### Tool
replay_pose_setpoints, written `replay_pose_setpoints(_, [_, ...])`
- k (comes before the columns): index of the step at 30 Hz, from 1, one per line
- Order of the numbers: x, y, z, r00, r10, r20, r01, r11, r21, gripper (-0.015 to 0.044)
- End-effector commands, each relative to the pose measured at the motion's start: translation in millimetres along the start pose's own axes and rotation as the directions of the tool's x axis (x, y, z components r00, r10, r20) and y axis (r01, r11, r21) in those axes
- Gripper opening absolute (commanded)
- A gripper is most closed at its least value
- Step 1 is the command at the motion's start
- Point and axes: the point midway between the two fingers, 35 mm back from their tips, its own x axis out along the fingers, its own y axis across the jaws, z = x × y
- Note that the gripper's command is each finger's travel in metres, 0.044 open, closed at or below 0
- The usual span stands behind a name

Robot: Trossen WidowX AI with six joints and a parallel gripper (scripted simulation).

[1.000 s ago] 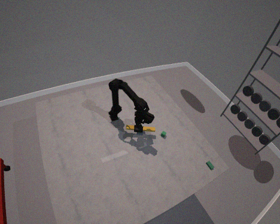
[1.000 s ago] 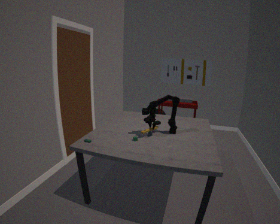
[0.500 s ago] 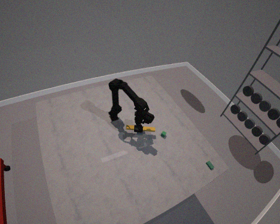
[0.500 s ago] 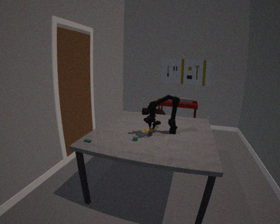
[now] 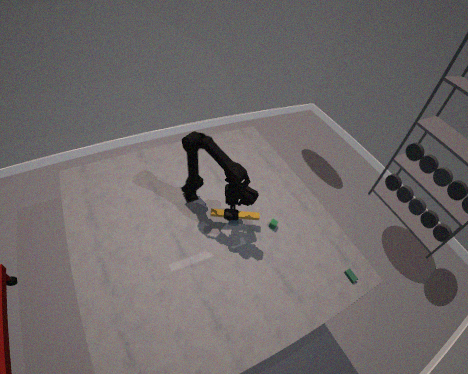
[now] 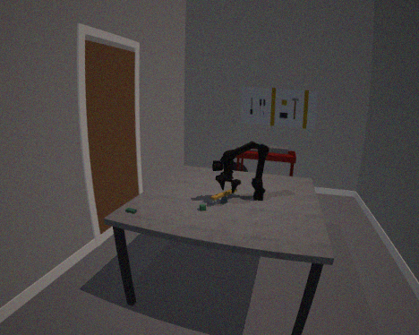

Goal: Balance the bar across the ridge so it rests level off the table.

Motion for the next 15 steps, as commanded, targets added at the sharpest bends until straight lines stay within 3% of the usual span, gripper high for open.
replay_pose_setpoints(1, [-34.3, -3.8, 5.6, 1.0, -0.013, 0.018, 0.013, 1.0, 0.0, 0.044])
replay_pose_setpoints(6, [-88.4, -0.3, 0.9, 1.0, -0.012, 0.018, 0.012, 1.0, 0.0, 0.044])
replay_pose_setpoints(15, [-90.4, 0.0, 0.5, 1.0, -0.012, 0.018, 0.012, 1.0, 0.0, 0.044])
